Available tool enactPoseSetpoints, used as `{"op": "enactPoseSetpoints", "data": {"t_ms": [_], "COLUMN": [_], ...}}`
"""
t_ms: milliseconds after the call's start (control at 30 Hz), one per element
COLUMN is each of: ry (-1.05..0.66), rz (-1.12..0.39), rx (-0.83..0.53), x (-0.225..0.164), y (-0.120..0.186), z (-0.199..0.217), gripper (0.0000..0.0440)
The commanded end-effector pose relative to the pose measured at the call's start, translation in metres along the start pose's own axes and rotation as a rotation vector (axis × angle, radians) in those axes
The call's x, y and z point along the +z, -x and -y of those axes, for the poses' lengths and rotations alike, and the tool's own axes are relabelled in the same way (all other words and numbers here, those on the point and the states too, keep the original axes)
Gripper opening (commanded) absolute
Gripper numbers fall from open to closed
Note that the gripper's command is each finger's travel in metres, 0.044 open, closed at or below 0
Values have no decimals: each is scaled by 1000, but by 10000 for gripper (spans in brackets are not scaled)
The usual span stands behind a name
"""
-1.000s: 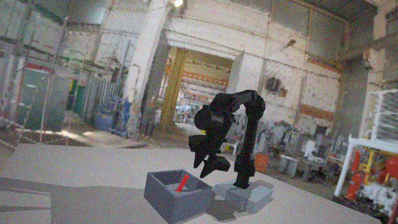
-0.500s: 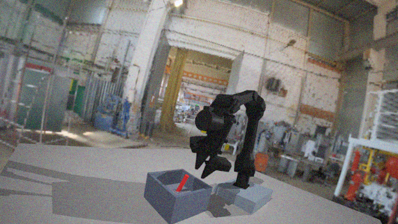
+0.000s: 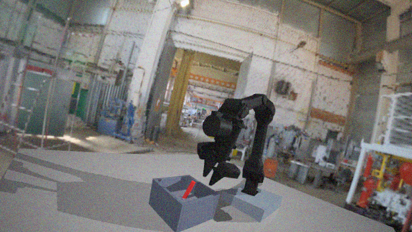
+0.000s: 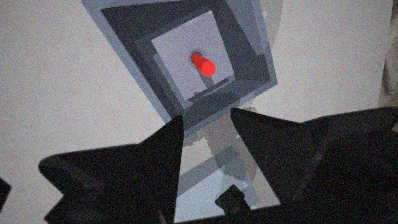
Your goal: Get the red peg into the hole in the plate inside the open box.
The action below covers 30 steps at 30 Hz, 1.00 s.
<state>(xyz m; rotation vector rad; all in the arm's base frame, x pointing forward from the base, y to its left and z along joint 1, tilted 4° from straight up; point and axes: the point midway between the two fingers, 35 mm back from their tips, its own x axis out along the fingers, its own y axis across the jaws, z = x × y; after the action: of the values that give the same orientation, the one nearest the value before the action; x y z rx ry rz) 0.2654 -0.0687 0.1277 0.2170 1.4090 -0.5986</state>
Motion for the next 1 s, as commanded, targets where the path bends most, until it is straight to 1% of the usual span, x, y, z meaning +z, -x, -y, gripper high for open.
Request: {"op": "enactPoseSetpoints", "data": {"t_ms": [0,967], "ry": [-8,-28], "rz": [-4,-12], "rx": [5,26], "x": [-2,-6], "y": [-2,-8], "z": [-1,-3], "gripper": [230,199]}}
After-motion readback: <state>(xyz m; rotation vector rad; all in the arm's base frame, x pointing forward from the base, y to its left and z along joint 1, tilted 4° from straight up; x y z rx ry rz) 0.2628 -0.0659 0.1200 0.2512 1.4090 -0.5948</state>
